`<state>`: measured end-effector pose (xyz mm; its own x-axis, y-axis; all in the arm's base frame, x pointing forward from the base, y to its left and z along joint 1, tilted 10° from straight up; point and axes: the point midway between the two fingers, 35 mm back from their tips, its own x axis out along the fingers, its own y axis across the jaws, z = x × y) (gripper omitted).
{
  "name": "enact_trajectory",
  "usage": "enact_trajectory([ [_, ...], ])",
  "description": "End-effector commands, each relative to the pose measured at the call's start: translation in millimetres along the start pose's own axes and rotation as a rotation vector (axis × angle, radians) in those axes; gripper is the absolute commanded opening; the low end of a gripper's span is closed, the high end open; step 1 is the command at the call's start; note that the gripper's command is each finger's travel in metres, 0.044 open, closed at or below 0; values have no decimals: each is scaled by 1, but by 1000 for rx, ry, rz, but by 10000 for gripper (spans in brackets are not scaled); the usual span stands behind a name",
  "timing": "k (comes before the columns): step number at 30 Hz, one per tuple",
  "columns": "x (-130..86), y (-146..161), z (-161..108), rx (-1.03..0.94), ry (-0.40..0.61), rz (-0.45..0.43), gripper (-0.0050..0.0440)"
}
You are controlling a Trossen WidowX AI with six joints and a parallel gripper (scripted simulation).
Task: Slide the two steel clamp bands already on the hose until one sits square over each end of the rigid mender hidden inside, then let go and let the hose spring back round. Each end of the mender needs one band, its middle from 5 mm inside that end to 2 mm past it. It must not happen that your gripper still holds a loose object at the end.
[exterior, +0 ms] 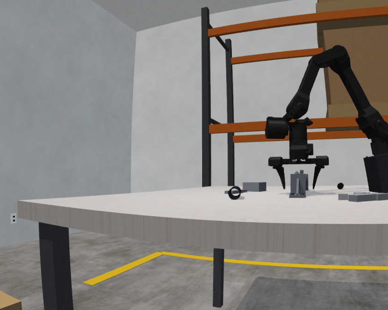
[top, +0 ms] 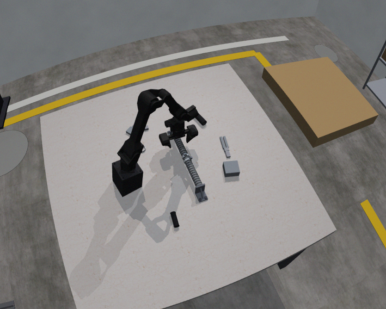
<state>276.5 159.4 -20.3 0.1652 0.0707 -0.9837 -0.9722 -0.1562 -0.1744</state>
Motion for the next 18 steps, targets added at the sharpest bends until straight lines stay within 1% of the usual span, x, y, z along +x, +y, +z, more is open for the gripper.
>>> enact_trajectory([
  [1, 3, 1, -1, -5, 7, 6, 392],
  [9, 3, 1, -1, -5, 7, 6, 200],
  [14, 3, 1, -1, -5, 7, 6, 193],
  [18, 3, 1, -1, -5, 7, 6, 167],
])
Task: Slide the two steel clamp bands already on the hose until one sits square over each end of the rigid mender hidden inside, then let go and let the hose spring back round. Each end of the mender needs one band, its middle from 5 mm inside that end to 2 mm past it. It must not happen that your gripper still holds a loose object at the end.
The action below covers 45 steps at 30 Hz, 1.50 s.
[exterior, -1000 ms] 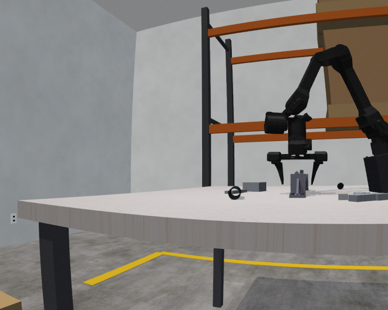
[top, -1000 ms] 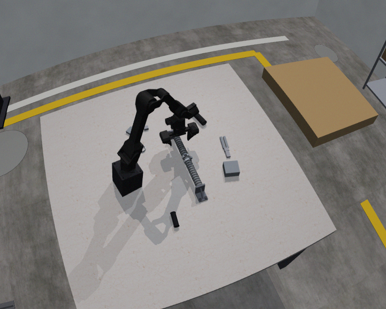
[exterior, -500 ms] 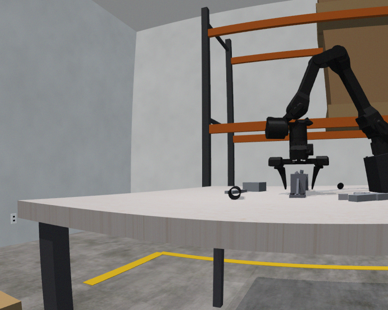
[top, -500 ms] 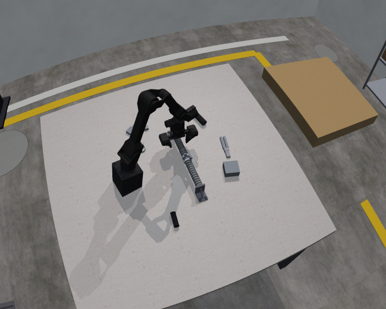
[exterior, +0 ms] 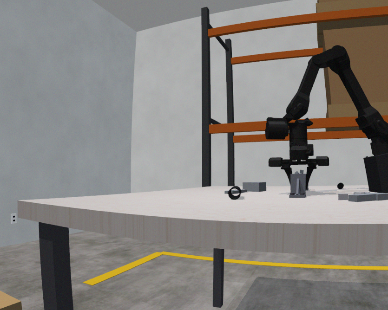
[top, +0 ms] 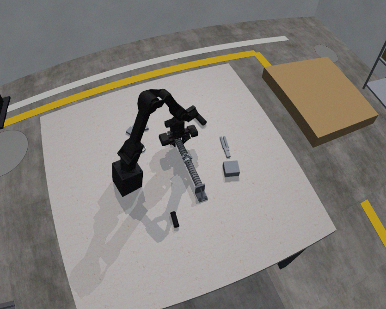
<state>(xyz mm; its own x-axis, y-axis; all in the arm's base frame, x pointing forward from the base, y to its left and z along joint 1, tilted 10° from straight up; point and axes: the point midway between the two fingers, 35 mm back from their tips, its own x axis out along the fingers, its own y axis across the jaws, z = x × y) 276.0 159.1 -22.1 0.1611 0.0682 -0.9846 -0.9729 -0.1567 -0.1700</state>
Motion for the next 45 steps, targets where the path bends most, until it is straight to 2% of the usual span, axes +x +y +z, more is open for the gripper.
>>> enact_trajectory([
  [1, 1, 0, -1, -5, 5, 1, 160],
  [13, 1, 0, -1, -5, 5, 1, 130],
  [22, 1, 0, -1, -5, 5, 1, 77],
  [25, 1, 0, -1, -5, 5, 1, 5],
  [30, 1, 0, -1, -5, 5, 1, 0],
  [45, 1, 0, -1, -5, 5, 1, 360],
])
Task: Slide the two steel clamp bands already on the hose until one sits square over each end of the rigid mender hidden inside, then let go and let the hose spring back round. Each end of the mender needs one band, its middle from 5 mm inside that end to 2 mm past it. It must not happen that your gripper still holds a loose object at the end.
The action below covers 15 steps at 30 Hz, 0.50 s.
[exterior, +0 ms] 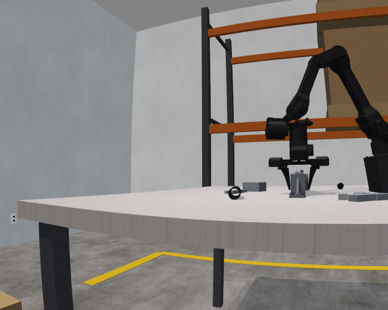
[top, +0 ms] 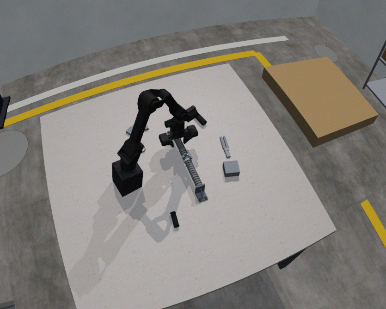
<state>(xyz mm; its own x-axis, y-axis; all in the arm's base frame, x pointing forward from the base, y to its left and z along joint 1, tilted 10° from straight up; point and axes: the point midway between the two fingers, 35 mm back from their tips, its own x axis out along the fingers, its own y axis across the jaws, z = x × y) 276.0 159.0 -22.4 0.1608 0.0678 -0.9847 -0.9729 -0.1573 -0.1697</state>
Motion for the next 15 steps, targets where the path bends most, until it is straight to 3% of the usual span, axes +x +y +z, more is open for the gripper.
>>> enact_trajectory([
  [1, 1, 0, -1, -5, 4, 1, 360],
  [2, 1, 0, -1, -5, 4, 1, 360],
  [6, 1, 0, -1, -5, 4, 1, 440],
  [15, -44, 0, -61, -5, 4, 1, 440],
])
